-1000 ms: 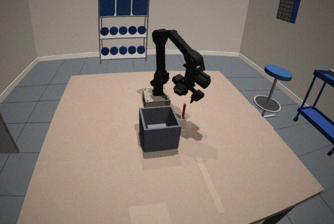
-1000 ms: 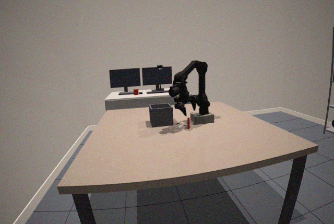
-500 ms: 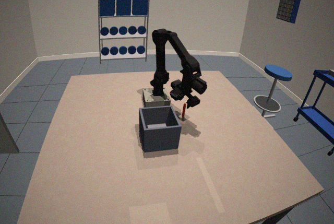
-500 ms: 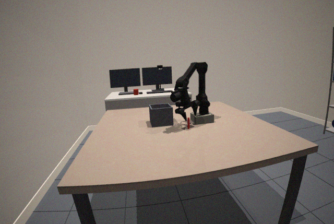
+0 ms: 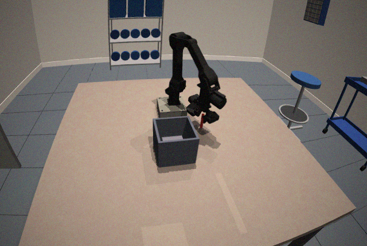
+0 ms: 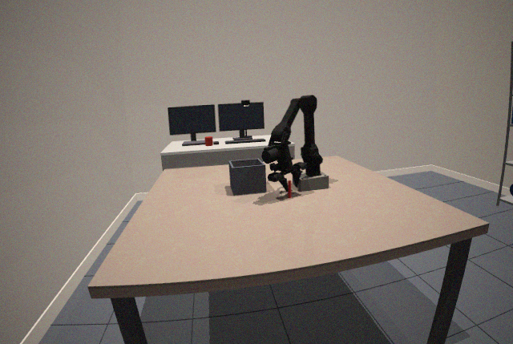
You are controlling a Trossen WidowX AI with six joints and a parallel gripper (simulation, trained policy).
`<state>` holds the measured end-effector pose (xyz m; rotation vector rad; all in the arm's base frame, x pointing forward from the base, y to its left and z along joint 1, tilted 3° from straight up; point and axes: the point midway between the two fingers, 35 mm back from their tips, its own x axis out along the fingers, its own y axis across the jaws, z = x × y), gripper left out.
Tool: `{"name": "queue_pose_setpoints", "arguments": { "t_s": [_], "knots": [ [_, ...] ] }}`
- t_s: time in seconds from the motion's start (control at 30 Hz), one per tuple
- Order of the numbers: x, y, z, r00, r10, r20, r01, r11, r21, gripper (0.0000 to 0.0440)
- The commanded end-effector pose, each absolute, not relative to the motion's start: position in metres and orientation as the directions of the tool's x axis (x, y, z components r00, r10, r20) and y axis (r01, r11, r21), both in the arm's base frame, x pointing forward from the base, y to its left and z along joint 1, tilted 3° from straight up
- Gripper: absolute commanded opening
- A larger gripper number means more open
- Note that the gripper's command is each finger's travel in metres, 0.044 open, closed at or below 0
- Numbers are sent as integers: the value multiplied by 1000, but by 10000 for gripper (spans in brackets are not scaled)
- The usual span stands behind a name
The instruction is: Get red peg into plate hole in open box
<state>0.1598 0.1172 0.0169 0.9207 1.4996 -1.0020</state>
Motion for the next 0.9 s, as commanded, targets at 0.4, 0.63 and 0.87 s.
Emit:
{"name": "queue_pose_setpoints", "arguments": {
  "t_s": [0.4,0.63,0.87],
  "knots": [
    [172,129,11,-100,108,-989,934,354,-56,0],
    [179,135,27,-54,158,-986,947,322,0,0],
    [189,140,50,7,209,-978,951,301,71,0]
  ]
}}
